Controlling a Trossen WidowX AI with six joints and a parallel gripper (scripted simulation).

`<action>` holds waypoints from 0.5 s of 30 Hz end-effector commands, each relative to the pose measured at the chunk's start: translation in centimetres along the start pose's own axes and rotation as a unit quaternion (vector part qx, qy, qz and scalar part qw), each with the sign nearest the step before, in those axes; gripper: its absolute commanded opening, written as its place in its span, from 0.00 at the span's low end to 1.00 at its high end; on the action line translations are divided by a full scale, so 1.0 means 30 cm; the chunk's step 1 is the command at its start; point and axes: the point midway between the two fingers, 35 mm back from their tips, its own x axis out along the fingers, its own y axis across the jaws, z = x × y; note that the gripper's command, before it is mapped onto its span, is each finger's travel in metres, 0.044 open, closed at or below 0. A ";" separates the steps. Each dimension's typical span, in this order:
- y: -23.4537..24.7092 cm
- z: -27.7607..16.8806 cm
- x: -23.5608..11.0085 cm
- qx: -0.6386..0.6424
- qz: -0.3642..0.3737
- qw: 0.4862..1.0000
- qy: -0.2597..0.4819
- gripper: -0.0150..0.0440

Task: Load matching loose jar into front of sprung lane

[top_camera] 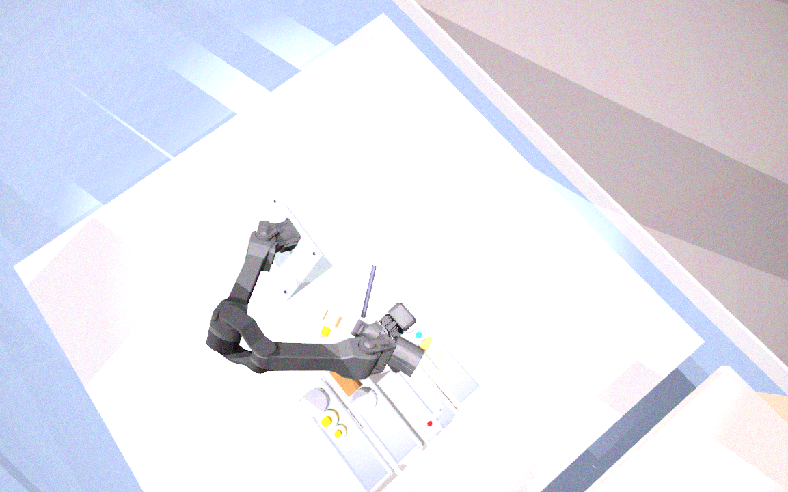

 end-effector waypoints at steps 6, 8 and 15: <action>-0.004 0.018 0.004 0.004 -0.002 1.000 -0.009 0.25; -0.004 0.018 0.006 0.004 -0.002 1.000 -0.009 0.25; -0.004 0.018 0.014 0.004 -0.002 1.000 -0.009 0.25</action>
